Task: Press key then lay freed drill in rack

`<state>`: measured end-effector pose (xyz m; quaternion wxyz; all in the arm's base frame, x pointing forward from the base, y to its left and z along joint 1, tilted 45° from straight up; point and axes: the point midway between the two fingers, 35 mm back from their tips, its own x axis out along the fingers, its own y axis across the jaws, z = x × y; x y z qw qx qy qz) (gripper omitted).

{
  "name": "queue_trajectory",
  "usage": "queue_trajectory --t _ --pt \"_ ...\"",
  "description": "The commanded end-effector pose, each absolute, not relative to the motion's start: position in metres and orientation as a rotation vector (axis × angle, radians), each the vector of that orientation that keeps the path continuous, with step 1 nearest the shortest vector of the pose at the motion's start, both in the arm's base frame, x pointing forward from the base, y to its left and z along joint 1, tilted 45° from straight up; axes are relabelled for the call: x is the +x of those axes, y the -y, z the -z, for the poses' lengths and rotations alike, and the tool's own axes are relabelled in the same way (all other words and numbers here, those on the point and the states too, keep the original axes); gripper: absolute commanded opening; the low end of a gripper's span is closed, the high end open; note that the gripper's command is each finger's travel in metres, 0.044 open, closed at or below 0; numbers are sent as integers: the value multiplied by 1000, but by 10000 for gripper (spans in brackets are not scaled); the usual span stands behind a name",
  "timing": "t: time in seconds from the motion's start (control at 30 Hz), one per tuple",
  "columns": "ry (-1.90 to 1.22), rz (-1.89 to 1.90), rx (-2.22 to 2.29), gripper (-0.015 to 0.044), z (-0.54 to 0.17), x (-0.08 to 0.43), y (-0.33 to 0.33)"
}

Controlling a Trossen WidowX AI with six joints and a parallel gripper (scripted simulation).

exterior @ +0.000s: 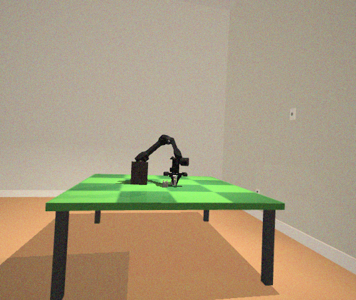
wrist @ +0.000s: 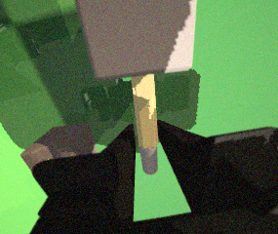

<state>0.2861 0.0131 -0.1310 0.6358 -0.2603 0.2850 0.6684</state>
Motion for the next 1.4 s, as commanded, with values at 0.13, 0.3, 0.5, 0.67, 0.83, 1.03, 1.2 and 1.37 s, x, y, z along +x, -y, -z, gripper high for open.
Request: queue_trajectory --t 0.13,0.3,0.5,0.67,0.83,1.03,1.2,1.37 --pt "-651 -1528 -595 0 131 286 -13" --pt "-653 -1528 -586 0 130 285 -12" --pt "-653 -1528 -586 0 129 284 -11" --pt "-653 -1528 -587 0 133 284 -8" --pt "-653 -1528 -587 0 136 285 -5" --pt "-653 -1527 -587 0 142 285 1" --pt "-654 -1527 -588 0 148 284 7" --pt "-654 -1527 -588 0 152 284 11"
